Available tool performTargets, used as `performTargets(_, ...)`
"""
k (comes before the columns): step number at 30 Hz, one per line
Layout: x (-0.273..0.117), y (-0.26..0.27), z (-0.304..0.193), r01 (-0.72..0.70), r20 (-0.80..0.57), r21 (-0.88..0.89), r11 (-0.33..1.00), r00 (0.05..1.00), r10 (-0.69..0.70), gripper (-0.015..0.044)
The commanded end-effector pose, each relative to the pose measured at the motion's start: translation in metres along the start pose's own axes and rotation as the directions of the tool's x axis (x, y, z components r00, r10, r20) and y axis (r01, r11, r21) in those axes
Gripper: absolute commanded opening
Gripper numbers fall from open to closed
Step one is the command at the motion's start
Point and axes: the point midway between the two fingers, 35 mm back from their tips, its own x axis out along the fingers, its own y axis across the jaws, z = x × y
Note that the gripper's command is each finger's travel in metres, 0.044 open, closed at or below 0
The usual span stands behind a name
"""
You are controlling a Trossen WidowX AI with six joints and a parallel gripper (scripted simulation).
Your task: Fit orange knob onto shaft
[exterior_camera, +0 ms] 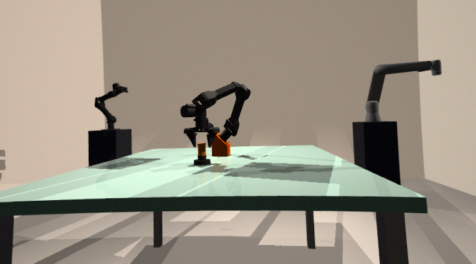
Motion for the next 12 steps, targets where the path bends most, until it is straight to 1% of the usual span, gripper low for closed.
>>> performTargets(1, -0.056, 0.002, -0.001, -0.004, -0.032, -0.006, 1.0, 0.999, 0.003, 0.044)
performTargets(3, -0.066, 0.002, 0.001, -0.003, -0.031, -0.006, 1.0, 1.0, 0.003, 0.044)
performTargets(12, -0.066, 0.004, -0.003, -0.003, -0.032, -0.006, 1.0, 0.999, 0.003, 0.044)
